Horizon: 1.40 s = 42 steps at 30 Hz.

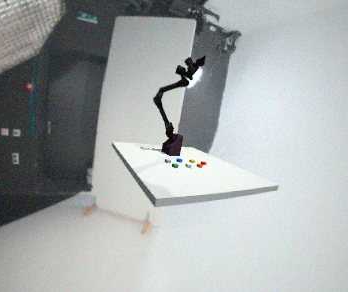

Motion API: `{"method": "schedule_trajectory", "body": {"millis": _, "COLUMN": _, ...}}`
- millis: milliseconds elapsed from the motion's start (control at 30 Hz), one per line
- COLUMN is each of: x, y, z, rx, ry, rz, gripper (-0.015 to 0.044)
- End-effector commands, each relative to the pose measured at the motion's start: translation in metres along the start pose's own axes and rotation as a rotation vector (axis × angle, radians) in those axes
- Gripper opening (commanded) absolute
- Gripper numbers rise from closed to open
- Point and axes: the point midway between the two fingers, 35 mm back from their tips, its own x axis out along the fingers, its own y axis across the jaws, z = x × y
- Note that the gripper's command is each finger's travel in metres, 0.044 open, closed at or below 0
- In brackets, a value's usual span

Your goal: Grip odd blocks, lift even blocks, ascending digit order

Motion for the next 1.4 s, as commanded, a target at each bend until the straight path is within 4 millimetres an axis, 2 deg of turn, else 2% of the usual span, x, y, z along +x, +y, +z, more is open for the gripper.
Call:
{"method": "schedule_trajectory", "body": {"millis": 0, "x": 0.002, "y": -0.002, "z": -0.003, "rx": -0.009, "ry": 0.010, "rz": -0.003, "gripper": 0.0400}}
{"method": "schedule_trajectory", "body": {"millis": 33, "x": 0.006, "y": -0.010, "z": -0.014, "rx": -0.037, "ry": 0.042, "rz": -0.012, "gripper": 0.0400}}
{"method": "schedule_trajectory", "body": {"millis": 133, "x": 0.022, "y": -0.053, "z": -0.067, "rx": -0.167, "ry": 0.211, "rz": -0.067, "gripper": 0.0400}}
{"method": "schedule_trajectory", "body": {"millis": 300, "x": 0.025, "y": -0.109, "z": -0.119, "rx": -0.285, "ry": 0.401, "rz": -0.140, "gripper": 0.0400}}
{"method": "schedule_trajectory", "body": {"millis": 467, "x": 0.012, "y": -0.173, "z": -0.166, "rx": -0.385, "ry": 0.607, "rz": -0.228, "gripper": 0.0400}}
{"method": "schedule_trajectory", "body": {"millis": 633, "x": -0.015, "y": -0.236, "z": -0.202, "rx": -0.460, "ry": 0.814, "rz": -0.323, "gripper": 0.0400}}
{"method": "schedule_trajectory", "body": {"millis": 800, "x": -0.057, "y": -0.298, "z": -0.229, "rx": -0.517, "ry": 1.032, "rz": -0.428, "gripper": 0.0400}}
{"method": "schedule_trajectory", "body": {"millis": 1000, "x": -0.123, "y": -0.364, "z": -0.246, "rx": -0.556, "ry": 1.306, "rz": -0.563, "gripper": 0.0400}}
{"method": "schedule_trajectory", "body": {"millis": 1200, "x": -0.203, "y": -0.414, "z": -0.245, "rx": -0.563, "ry": 1.592, "rz": -0.703, "gripper": 0.0400}}
{"method": "schedule_trajectory", "body": {"millis": 1367, "x": -0.272, "y": -0.440, "z": -0.231, "rx": -0.541, "ry": 1.836, "rz": -0.816, "gripper": 0.0400}}
